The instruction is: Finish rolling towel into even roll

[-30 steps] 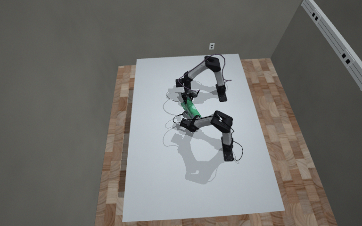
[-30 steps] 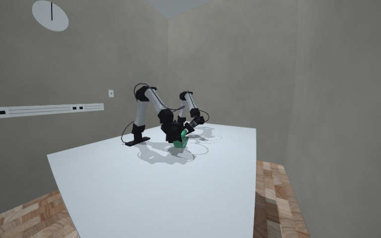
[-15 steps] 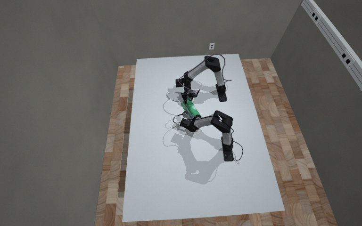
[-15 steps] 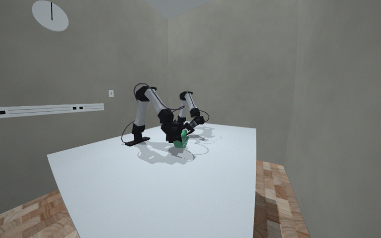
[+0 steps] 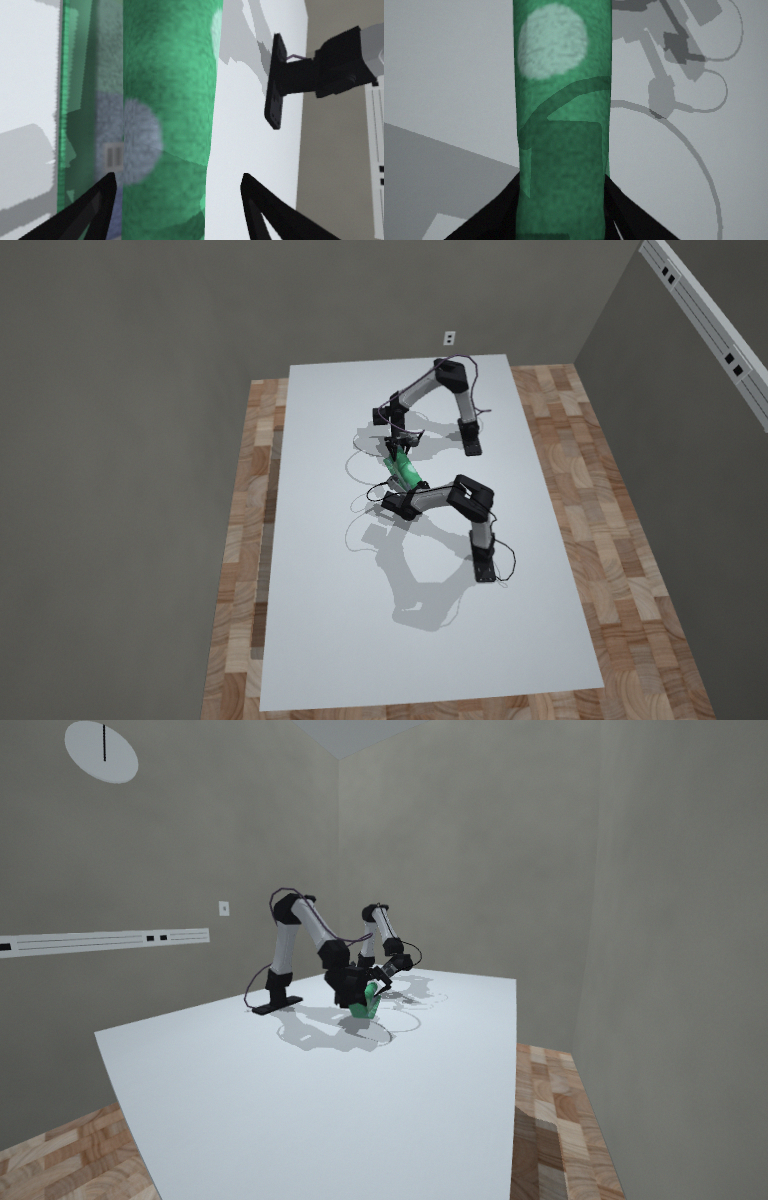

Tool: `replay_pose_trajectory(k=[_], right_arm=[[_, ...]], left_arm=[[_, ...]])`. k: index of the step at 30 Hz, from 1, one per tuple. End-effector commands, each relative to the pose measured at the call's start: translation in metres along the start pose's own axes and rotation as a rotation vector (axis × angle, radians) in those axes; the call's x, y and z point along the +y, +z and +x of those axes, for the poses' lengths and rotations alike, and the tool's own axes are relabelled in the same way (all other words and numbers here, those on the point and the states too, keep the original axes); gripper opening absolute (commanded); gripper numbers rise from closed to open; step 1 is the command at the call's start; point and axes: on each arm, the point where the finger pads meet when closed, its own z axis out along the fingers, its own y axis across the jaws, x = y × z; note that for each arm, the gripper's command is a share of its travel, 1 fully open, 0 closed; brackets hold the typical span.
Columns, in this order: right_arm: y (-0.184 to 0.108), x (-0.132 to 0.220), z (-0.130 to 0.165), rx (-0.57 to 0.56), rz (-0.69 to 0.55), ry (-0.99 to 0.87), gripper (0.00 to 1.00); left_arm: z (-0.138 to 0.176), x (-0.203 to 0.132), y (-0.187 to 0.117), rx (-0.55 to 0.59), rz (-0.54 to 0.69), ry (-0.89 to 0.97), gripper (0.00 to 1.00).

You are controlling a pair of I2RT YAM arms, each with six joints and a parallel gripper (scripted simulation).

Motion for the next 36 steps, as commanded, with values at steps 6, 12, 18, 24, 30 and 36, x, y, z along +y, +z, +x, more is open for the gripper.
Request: replay_pose_trajectory(k=[6,12,18,24,30,36], right_arm=[[0.002,-0.005,0.004,-0.003,-0.009,-0.049,0.48],[0.002,-0.005,0.004,-0.003,-0.009,-0.049,0.48],[0.002,-0.005,0.004,-0.003,-0.01,-0.048,0.48],[0.002,-0.006,0.004,-0.002,-0.049,-0.015,0.48],[0.001,-0.006,0.003,0.0,-0.136,0.057,0.48],[0.0,-0.006,0.002,0.002,-0.213,0.123,0.48]], left_arm=[[-0.013,-0.005,-0.04,-0.032,-0.002,0.04,0.85],[-0.012,-0.005,-0.07,-0.032,-0.002,0.04,0.85],[-0.012,-0.005,-0.075,-0.032,-0.002,0.04,0.85],[-0.012,-0.005,-0.075,-0.032,-0.002,0.04,0.85],[-0.012,-0.005,-0.075,-0.032,-0.002,0.04,0.85],[-0.012,-0.005,-0.075,-0.032,-0.002,0.04,0.85]])
